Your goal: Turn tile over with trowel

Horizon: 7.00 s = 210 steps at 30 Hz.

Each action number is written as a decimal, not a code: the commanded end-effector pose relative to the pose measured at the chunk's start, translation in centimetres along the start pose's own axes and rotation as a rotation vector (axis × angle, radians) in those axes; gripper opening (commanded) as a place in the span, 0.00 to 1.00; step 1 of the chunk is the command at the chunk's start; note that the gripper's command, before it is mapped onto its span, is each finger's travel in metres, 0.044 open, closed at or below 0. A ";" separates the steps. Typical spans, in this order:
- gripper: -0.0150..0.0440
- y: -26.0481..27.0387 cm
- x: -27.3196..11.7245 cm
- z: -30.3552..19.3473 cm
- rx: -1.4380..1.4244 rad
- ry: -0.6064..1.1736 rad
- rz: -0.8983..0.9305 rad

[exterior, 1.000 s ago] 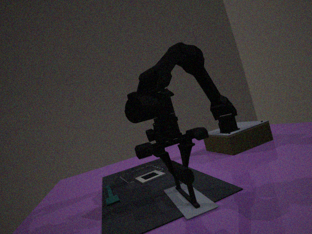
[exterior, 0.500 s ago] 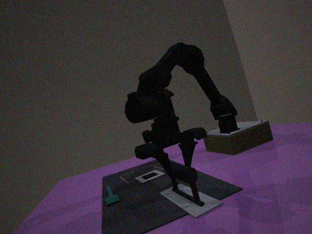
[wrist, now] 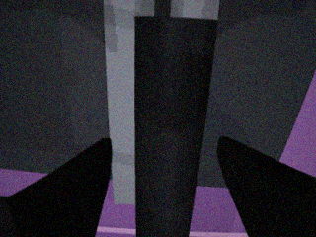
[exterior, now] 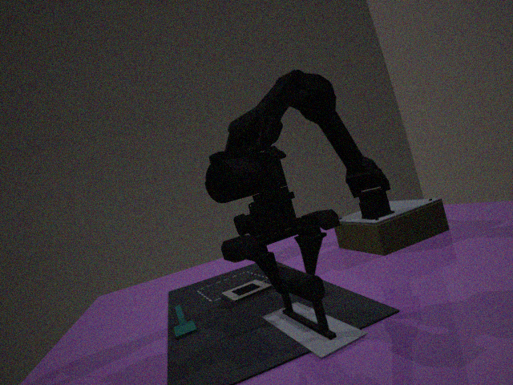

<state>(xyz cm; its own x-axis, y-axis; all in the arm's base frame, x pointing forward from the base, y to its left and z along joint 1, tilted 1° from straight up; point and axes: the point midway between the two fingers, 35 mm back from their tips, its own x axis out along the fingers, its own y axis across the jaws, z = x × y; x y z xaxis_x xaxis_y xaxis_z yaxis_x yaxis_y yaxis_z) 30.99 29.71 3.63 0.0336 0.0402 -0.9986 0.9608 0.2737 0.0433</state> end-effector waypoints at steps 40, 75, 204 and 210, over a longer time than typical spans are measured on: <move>0.76 0.1 -4.1 -0.8 -0.691 -0.092 0.191; 0.76 -1.2 -2.5 -1.6 -1.798 -0.487 0.374; 0.25 -0.1 -3.0 2.1 -2.835 -1.308 -0.020; 0.25 0.4 -2.6 5.4 -2.843 -1.282 0.017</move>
<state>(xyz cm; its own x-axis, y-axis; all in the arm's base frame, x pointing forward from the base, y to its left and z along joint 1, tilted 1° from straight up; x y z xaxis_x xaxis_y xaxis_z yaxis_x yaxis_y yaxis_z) 31.85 26.01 5.60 0.7358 0.2258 -0.6384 -0.6230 -0.1438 -0.7689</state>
